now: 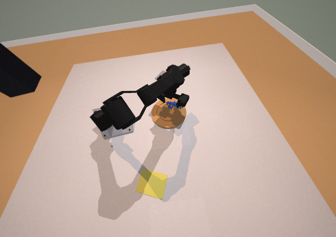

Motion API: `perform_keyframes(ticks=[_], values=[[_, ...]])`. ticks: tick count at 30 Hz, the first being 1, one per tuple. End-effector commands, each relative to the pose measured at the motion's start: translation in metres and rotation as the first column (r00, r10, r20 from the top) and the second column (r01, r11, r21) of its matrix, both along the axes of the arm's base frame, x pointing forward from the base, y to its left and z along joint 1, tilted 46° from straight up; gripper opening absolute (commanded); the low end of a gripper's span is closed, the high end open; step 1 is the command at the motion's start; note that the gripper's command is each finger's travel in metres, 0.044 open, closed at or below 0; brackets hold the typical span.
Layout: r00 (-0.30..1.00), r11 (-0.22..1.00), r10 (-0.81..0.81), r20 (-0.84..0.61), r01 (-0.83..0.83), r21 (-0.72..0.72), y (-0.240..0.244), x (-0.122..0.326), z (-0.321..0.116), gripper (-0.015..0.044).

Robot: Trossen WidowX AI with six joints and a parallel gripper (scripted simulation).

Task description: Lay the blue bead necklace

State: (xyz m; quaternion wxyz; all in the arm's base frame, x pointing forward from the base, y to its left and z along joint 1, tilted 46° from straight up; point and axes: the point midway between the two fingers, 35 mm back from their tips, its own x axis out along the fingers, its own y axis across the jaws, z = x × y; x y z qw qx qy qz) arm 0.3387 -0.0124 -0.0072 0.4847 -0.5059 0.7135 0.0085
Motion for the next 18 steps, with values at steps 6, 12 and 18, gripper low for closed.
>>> perform_keyframes(ticks=[6,12,18], values=[[0.993,0.997,0.081,-0.083,-0.081,0.010,0.004,-0.004,0.006,0.0250],[0.993,0.997,0.081,-0.083,-0.081,0.009,-0.006,-0.004,-0.004,0.0250],[0.994,0.997,0.081,-0.072,-0.081,0.012,-0.002,-0.001,-0.001,0.0250]])
